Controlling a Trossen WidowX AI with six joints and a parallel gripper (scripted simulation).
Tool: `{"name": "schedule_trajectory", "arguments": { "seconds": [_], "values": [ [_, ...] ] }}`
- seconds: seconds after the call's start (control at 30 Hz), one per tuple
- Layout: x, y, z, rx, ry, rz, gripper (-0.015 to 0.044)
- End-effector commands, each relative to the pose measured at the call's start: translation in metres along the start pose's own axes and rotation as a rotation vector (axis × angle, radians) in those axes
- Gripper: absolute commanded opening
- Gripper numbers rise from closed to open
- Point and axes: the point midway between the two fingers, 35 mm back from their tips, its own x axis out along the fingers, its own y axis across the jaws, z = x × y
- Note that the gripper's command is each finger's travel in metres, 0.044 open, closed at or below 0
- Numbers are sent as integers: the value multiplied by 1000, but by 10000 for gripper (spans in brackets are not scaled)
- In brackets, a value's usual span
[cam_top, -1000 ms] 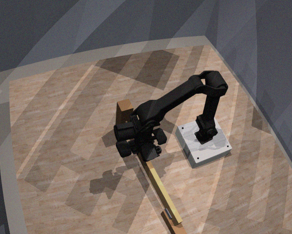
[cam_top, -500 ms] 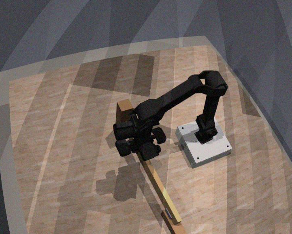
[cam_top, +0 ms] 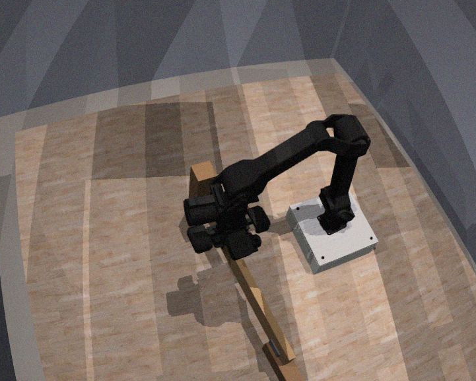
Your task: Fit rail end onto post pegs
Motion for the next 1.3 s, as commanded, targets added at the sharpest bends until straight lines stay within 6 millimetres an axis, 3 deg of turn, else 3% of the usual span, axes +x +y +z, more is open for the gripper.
{"name": "schedule_trajectory", "arguments": {
  "seconds": [0.0, 1.27],
  "values": [
    [-2, -2, -2, -1, 3, -4, 0],
    [-2, -1, -14, -1, 4, -4, 0]
  ]
}}
